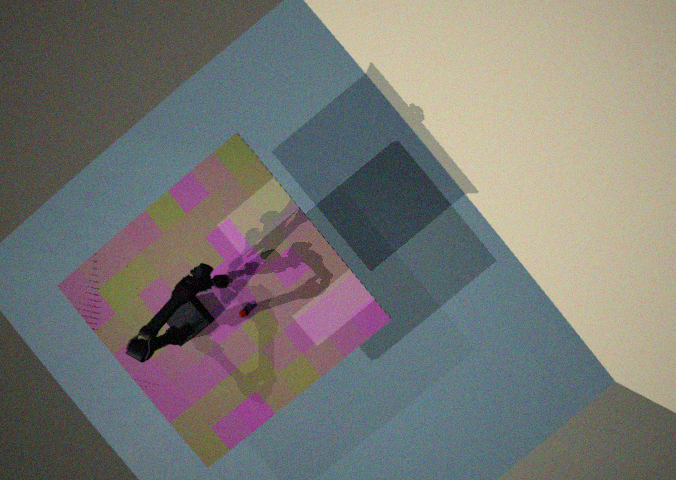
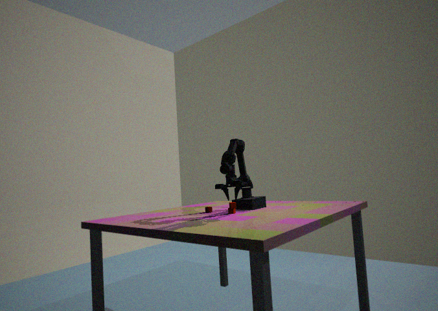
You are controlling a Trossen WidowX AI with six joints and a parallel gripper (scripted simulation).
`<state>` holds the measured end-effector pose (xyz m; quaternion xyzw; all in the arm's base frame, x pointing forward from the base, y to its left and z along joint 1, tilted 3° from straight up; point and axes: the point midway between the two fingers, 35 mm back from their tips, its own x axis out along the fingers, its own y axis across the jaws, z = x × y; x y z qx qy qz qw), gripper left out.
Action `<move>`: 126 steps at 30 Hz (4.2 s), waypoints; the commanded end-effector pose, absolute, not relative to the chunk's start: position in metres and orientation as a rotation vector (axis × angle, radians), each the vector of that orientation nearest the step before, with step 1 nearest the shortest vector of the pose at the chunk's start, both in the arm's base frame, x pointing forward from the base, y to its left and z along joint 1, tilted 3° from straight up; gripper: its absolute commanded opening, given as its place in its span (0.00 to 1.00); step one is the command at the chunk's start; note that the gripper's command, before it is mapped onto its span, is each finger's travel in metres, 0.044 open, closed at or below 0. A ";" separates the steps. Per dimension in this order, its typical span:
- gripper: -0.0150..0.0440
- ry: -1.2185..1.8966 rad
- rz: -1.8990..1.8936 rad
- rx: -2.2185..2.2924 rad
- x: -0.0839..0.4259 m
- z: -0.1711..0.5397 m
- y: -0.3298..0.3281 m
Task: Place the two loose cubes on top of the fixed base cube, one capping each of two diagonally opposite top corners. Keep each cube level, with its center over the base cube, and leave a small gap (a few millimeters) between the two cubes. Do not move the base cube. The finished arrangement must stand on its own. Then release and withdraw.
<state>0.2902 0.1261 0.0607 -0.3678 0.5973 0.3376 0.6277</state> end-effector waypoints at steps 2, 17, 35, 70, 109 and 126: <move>0.69 1.367 0.779 -0.849 0.292 0.062 0.121; 0.70 1.320 0.890 -0.981 0.305 0.090 0.000; 0.70 1.279 0.980 -1.096 0.279 0.100 -0.096; 0.70 1.279 0.981 -1.095 0.283 0.004 -0.099; 0.43 1.279 0.980 -1.096 0.283 0.086 -0.098; 0.43 1.287 0.962 -1.069 0.280 0.111 -0.079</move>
